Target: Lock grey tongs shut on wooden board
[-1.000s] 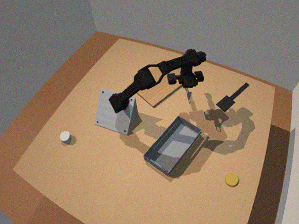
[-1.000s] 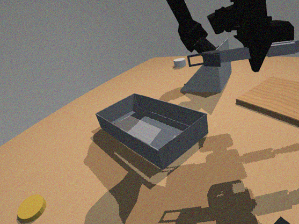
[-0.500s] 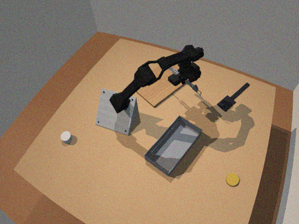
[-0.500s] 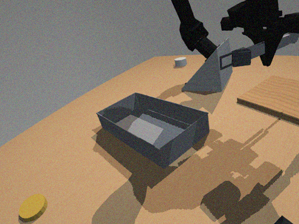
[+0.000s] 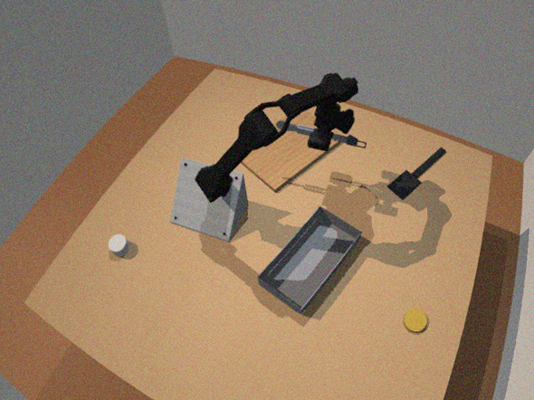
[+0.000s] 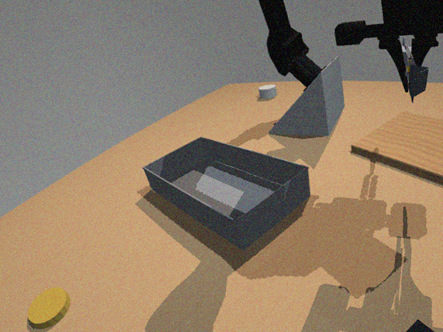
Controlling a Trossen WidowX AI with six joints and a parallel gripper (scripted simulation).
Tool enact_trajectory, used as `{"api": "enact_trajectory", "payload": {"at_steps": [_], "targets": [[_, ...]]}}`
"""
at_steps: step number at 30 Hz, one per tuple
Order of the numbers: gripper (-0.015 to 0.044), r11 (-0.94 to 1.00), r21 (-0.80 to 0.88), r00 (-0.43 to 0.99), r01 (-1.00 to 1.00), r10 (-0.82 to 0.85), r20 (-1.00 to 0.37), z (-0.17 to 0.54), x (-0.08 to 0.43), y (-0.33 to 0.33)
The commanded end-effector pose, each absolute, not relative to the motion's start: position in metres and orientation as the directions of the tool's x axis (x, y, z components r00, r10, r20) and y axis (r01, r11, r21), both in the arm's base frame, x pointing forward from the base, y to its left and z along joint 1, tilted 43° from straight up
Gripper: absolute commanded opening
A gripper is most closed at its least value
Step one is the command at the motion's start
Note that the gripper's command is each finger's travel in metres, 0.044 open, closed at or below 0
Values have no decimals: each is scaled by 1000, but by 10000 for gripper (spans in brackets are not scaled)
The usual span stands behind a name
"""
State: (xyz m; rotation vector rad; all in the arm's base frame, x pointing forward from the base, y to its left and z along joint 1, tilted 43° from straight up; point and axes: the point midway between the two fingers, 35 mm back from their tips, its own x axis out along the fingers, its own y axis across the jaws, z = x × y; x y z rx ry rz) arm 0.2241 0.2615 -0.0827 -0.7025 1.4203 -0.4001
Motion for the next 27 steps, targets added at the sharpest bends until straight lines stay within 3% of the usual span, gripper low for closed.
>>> {"api": "enact_trajectory", "payload": {"at_steps": [1, 15, 27], "targets": [[-150, 701, -642, 130, -309, -637, -759, -87, 216, 267], [-150, 443, -495, 129, -748, -634, -762, -98, 196, 277], [-150, 118, -257, 127, -959, -632, -764, -106, 178, 284]]}}
